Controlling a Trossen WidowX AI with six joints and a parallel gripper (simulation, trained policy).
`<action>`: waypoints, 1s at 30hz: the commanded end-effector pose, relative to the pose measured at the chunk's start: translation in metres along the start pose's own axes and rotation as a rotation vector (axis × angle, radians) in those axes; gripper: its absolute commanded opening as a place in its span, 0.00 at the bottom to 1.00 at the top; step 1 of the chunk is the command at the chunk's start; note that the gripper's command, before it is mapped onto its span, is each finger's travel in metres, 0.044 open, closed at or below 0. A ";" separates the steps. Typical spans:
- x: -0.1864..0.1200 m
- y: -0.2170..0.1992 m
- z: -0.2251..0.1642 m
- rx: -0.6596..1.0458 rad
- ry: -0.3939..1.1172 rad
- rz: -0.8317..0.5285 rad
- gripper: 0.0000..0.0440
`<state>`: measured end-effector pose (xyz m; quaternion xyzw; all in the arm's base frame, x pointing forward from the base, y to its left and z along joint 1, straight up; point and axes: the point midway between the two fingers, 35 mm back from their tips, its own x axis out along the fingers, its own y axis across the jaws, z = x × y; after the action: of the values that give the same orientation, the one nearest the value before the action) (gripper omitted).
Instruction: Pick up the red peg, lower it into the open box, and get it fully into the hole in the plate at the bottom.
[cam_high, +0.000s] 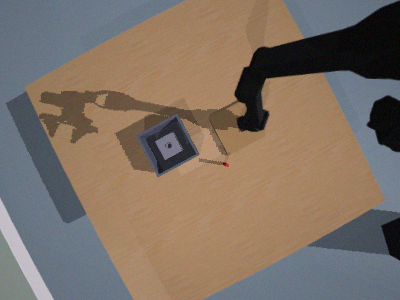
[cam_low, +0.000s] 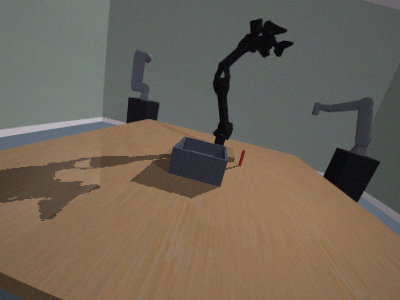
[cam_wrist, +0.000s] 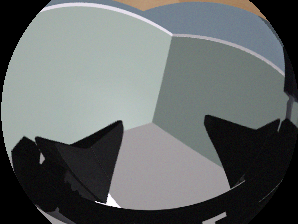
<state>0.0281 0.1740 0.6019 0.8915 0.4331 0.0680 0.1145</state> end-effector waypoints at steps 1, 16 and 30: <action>0.001 0.002 0.001 -0.002 0.002 0.004 0.96; 0.033 -0.019 0.034 -0.455 0.017 -0.012 1.00; 0.071 -0.038 0.114 -0.877 -0.176 -0.131 1.00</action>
<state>0.0605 0.2357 0.5010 0.7552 0.4064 0.1705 0.4852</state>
